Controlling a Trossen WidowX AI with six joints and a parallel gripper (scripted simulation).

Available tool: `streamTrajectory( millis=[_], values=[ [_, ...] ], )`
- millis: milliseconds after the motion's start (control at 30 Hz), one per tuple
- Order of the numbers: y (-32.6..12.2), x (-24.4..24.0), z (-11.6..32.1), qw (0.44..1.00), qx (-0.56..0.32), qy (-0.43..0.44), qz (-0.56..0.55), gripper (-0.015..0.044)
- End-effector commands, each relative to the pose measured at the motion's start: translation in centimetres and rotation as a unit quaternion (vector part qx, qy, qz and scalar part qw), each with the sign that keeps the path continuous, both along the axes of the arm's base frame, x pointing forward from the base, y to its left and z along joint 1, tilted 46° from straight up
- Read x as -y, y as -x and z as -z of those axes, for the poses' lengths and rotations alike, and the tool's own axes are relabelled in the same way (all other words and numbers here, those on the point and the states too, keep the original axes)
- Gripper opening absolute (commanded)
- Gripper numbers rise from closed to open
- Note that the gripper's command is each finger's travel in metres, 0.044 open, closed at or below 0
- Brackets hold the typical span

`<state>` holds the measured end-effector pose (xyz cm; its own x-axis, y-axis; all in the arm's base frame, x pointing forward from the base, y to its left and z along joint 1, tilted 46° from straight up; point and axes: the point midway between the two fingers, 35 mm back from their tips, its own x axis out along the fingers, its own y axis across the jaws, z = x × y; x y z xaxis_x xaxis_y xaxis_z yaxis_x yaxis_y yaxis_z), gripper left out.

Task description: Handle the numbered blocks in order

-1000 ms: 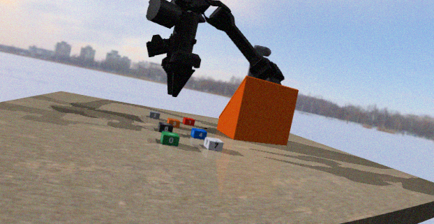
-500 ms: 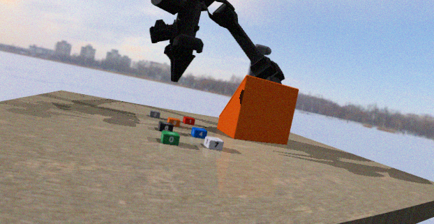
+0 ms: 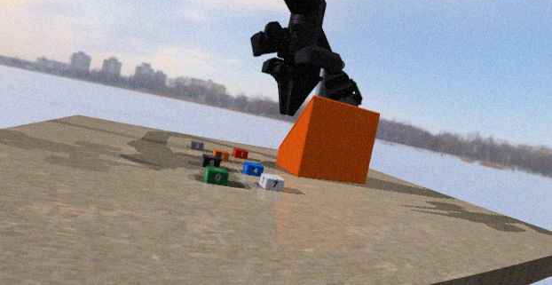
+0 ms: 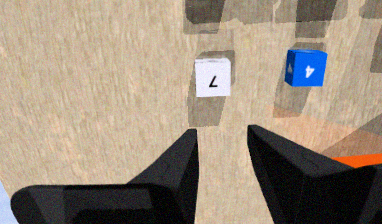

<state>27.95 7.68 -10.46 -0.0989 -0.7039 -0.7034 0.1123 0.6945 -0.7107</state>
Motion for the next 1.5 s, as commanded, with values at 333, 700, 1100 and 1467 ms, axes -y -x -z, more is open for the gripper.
streamTrajectory(
  millis=[333, 700, 1100, 1467],
  values=[
    [1.3, 5.8, 6.1, 1.000, 0.004, 0.002, 0.011, 0.0400],
    [1.4, 6.9, 7.2, 1.000, 0.004, 0.002, 0.010, 0.0400],
    [1.7, 8.2, 8.5, 1.000, 0.004, 0.003, 0.011, 0.0400],
    [1.7, 8.4, 8.6, 1.000, 0.004, 0.003, 0.011, 0.0190]
  ],
)
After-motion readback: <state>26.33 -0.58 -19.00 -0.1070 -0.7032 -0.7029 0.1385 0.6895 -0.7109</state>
